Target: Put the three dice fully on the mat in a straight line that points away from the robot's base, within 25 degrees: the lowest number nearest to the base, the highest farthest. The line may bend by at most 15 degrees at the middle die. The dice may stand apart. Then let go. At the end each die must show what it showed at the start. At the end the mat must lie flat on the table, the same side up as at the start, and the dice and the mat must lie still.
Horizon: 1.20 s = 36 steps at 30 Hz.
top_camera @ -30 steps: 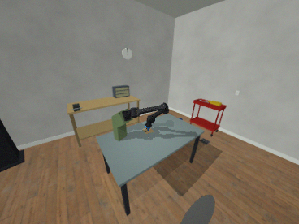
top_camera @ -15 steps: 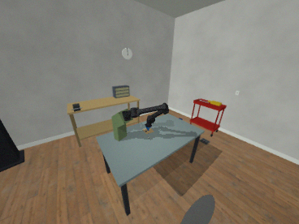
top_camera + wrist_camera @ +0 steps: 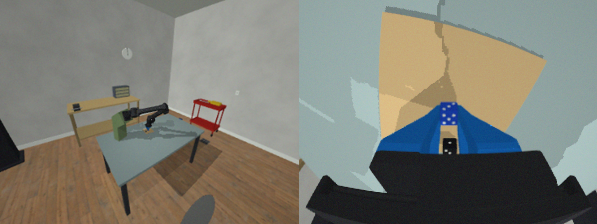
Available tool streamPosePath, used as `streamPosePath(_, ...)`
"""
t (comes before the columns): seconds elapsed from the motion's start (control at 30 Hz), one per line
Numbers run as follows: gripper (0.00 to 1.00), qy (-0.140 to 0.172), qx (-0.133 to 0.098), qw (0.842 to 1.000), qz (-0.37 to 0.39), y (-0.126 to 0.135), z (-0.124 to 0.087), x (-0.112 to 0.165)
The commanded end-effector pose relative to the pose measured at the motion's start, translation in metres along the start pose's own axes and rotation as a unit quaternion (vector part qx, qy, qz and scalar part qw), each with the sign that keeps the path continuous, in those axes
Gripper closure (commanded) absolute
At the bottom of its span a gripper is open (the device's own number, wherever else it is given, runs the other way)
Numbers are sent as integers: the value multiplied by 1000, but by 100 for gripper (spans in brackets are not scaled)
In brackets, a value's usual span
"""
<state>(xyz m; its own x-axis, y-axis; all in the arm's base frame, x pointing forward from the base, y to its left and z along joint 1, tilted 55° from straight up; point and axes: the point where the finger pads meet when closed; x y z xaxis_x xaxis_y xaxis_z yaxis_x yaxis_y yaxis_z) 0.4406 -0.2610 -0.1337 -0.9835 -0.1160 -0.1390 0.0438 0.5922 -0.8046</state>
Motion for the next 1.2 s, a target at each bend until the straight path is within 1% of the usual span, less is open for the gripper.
streamPosePath(0.0, 89, 1, 3, 1000, 6, -5, 6, 1)
streamPosePath(0.7, 89, 1, 3, 1000, 6, -5, 6, 1)
streamPosePath(0.73, 86, 1, 3, 1000, 6, -5, 6, 1)
streamPosePath(0.8, 86, 1, 3, 1000, 6, -5, 6, 1)
streamPosePath(0.83, 82, 1, 3, 1000, 6, -5, 6, 1)
streamPosePath(0.9, 82, 1, 3, 1000, 6, -5, 6, 1)
streamPosePath(0.93, 78, 1, 3, 1000, 6, -5, 6, 1)
streamPosePath(1.0, 78, 1, 3, 1000, 6, -5, 6, 1)
streamPosePath(1.03, 74, 1, 3, 1000, 6, -5, 6, 1)
streamPosePath(1.1, 74, 1, 3, 1000, 6, -5, 6, 1)
streamPosePath(1.13, 70, 1, 3, 1000, 6, -5, 6, 1)
streamPosePath(1.17, 70, 1, 3, 1000, 6, -5, 6, 1)
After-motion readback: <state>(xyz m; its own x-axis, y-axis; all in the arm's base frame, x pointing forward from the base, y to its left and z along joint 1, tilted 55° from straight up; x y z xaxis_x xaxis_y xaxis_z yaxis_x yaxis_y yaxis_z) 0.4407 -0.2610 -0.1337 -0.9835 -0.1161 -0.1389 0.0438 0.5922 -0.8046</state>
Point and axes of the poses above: the point where the finger pads meet when closed, its own z axis out along the fingers, its own y axis across the jaws, x = y × z, and after that the axes turned 4 degrees about -z, right-handed
